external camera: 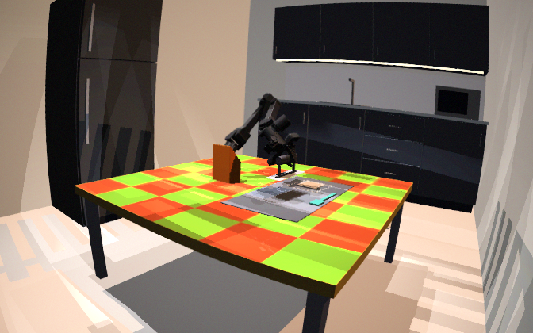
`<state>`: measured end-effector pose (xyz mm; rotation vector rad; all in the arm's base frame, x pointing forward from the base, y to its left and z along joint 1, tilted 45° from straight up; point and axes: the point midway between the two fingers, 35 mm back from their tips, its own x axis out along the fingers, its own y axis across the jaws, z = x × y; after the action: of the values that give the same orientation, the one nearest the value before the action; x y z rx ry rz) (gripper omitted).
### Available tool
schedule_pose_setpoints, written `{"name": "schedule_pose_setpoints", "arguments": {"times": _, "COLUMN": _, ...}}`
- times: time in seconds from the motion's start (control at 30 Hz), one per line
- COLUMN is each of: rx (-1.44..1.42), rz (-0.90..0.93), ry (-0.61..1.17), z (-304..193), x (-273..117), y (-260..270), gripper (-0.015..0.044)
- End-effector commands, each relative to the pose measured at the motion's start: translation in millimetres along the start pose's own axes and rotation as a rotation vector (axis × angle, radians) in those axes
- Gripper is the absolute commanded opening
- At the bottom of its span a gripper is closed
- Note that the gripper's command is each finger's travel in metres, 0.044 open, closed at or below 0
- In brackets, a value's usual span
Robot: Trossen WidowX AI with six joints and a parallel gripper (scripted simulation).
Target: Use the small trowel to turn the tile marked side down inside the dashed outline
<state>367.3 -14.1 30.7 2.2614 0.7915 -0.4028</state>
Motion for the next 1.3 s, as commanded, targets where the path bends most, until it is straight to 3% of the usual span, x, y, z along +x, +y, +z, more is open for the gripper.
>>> {"name": "schedule_pose_setpoints", "arguments": {"times": 0.0, "rx": -0.01, "rz": 0.011, "ry": 0.004, "z": 0.3, "x": -0.7, "y": 5.7, "gripper": 0.0}}
{"name": "schedule_pose_setpoints", "arguments": {"times": 1.27, "rx": -0.002, "rz": -0.001, "ry": 0.004, "z": -0.1, "x": -0.1, "y": 0.5, "gripper": 0.0}}
